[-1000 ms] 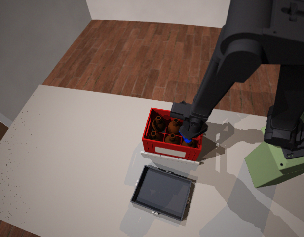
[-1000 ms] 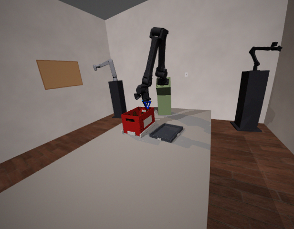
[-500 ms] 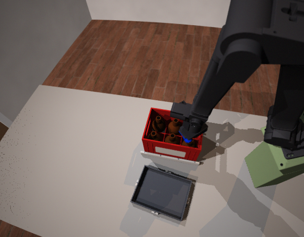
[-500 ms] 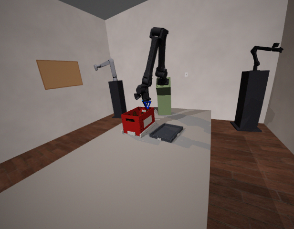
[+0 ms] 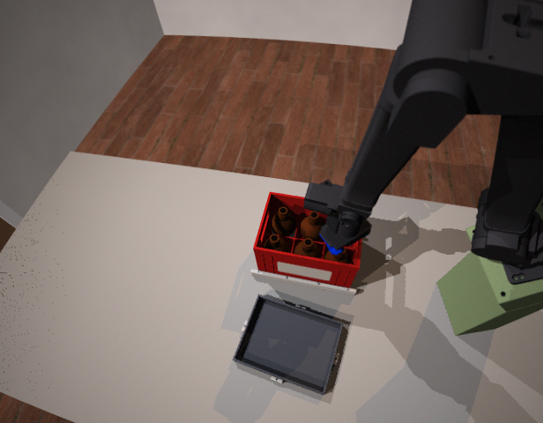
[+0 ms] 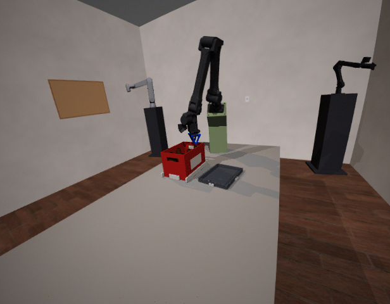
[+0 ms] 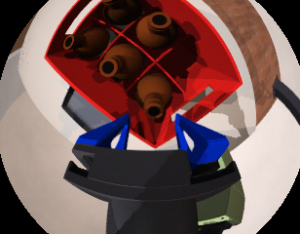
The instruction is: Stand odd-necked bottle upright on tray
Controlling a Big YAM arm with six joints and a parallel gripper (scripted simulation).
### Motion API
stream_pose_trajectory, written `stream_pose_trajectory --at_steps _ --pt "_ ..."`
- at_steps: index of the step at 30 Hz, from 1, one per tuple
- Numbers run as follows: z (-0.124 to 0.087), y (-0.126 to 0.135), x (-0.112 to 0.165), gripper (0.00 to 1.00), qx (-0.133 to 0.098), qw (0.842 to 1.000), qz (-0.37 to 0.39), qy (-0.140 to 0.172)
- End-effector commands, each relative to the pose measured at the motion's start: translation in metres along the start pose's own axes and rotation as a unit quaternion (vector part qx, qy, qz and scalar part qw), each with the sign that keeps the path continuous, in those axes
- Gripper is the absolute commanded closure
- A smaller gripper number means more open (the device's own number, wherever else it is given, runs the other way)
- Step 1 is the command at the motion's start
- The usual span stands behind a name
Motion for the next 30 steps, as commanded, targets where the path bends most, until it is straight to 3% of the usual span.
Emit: stream_pose_trajectory --at_steps 1,21,22,30 --pt "0.002 -0.003 0.006 0.39 0.002 1.0 0.004 0.004" --pt "-0.006 -0.002 0.002 0.39 0.001 1.0 0.004 -0.001" --pt "-0.002 -0.009 0.004 0.39 0.01 1.0 0.008 0.006" --pt "-0.018 -0.004 0.0 0.39 0.001 1.0 0.001 -0.002"
Point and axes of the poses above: the point where the finger pads meet when closed, its own z axis out along the fingers, its own y axis across the jaws, x = y × z, the point moved 5 cm from there along -z, back along the fingers, and after that the axes turned 13 degrees about z, right-handed, at the moved point
